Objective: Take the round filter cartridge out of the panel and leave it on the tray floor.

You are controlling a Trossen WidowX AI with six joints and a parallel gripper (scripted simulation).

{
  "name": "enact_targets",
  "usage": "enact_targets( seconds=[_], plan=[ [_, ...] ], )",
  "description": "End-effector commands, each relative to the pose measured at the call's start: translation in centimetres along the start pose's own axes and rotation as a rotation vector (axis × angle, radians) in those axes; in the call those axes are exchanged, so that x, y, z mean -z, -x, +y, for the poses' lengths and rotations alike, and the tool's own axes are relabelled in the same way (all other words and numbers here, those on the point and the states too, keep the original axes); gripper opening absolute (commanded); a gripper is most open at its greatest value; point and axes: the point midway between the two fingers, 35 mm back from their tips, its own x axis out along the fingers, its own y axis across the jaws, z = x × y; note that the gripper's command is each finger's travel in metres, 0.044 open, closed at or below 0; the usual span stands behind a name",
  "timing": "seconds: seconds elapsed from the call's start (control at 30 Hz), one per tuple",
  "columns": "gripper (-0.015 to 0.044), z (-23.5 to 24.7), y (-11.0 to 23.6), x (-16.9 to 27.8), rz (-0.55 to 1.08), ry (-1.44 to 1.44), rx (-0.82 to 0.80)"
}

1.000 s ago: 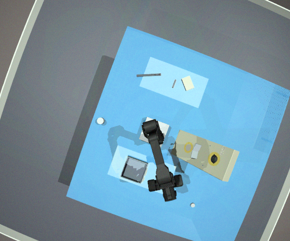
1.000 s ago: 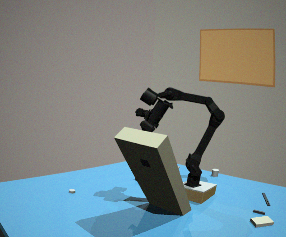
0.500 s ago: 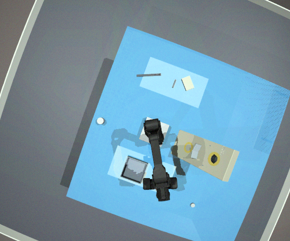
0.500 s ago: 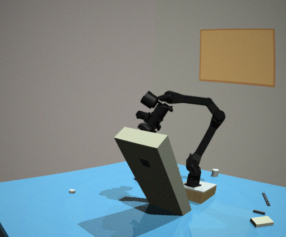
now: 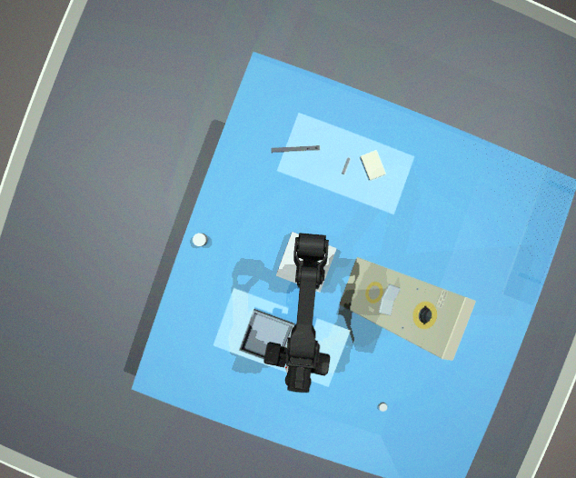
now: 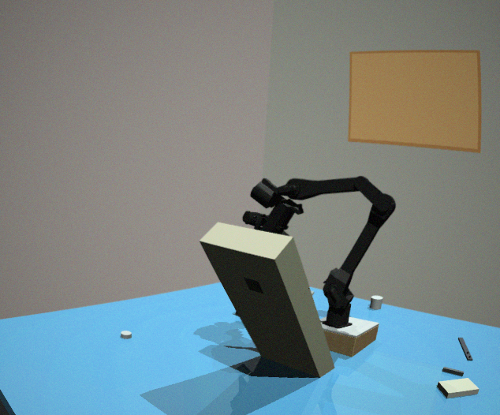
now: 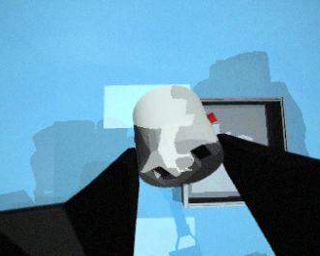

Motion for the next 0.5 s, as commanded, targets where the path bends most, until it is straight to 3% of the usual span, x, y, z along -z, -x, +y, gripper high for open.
enact_targets(
  seconds=[0.0,0.47],
  plan=[
    [0.0000,-1.9,-1.2,0.6,-0.011,-0.059,0.033],
    [0.0000,-7.8,-4.8,4.4,-0.012,-0.243,0.147]
  ],
)
